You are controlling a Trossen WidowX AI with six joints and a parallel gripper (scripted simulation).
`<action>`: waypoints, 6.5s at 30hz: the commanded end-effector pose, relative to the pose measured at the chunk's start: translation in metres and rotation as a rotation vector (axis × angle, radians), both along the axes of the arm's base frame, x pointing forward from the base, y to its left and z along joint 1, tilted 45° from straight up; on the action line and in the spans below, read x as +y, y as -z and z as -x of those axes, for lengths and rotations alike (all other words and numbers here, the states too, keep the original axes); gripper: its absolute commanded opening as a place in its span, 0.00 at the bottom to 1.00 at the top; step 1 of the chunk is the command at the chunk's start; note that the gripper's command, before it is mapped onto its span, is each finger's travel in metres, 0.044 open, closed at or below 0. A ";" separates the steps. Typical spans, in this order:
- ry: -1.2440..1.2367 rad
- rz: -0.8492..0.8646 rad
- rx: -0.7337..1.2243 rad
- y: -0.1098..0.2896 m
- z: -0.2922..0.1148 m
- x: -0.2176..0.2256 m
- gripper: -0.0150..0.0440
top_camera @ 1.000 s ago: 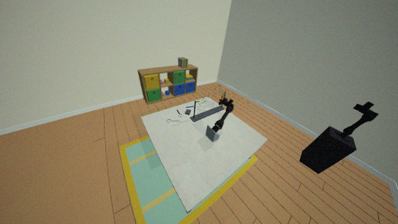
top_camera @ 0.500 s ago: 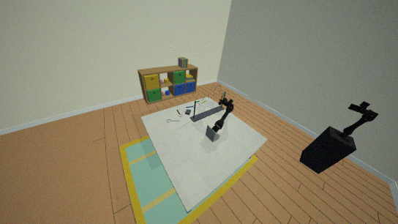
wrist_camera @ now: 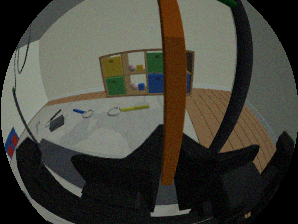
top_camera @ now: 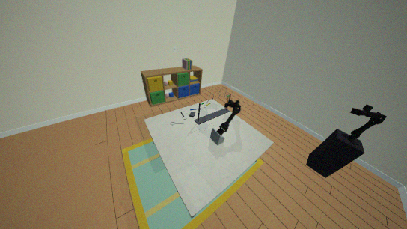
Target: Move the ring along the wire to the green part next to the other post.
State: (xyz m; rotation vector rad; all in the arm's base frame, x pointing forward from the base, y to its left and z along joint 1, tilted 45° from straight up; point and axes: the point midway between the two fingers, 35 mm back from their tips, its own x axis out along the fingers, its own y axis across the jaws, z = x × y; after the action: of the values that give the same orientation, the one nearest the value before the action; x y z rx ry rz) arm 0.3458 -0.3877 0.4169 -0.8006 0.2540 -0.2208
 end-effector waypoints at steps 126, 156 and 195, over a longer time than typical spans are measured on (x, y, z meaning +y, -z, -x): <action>-0.076 -1.931 0.086 -0.035 -0.001 0.280 0.00; -0.003 -1.566 0.119 -0.026 0.000 0.273 0.00; 0.099 -1.025 0.150 -0.016 0.002 0.253 0.00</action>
State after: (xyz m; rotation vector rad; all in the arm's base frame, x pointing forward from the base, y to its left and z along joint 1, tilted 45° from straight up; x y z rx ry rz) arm 0.3443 -0.1333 0.4330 0.2617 0.4865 -0.0850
